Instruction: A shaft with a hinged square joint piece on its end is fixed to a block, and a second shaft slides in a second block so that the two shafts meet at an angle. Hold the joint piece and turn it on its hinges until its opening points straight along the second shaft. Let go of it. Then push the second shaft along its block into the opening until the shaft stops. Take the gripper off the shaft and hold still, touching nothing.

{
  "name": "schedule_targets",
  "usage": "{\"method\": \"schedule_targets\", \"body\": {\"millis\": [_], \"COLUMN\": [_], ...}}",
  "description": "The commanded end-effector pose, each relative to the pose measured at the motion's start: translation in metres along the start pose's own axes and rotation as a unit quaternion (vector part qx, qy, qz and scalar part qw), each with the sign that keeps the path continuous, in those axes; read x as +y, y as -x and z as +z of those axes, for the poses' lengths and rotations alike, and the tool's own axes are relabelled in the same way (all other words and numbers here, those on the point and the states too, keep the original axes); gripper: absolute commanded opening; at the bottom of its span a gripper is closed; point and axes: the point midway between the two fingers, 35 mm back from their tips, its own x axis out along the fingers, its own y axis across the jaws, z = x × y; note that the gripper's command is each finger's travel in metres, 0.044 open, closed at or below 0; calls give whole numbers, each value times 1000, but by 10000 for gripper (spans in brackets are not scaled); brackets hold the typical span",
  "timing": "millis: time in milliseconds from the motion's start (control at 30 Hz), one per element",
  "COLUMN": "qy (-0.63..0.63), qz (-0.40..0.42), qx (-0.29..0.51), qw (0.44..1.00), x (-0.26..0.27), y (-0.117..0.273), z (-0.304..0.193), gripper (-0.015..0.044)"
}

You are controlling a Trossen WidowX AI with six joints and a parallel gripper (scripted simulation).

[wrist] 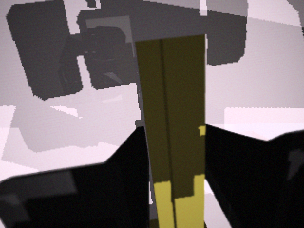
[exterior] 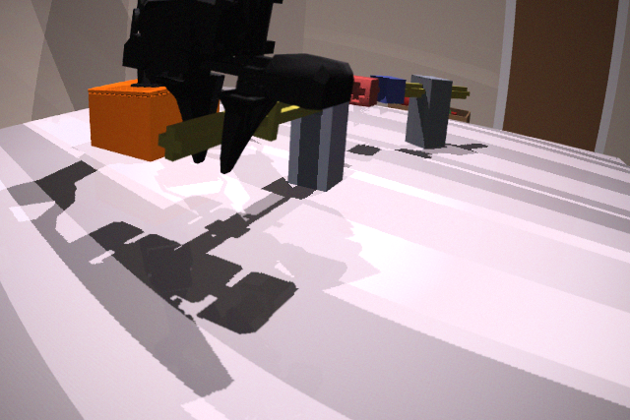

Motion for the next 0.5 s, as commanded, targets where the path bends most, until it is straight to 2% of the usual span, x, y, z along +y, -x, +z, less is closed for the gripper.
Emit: {"method": "schedule_targets", "body": {"millis": [0, 267, 333, 467], "qy": [-3, -3, -3, -3], "qz": [-1, -1, -1, -1], "qx": [-1, -1, -1, -1], "qw": [1000, 1000, 1000, 1000], "x": [0, 0, 0, 0], "y": [-1, -1, -1, -1], "z": [1, 1, 1, 1], "gripper": [102, 102, 69, 67]}}
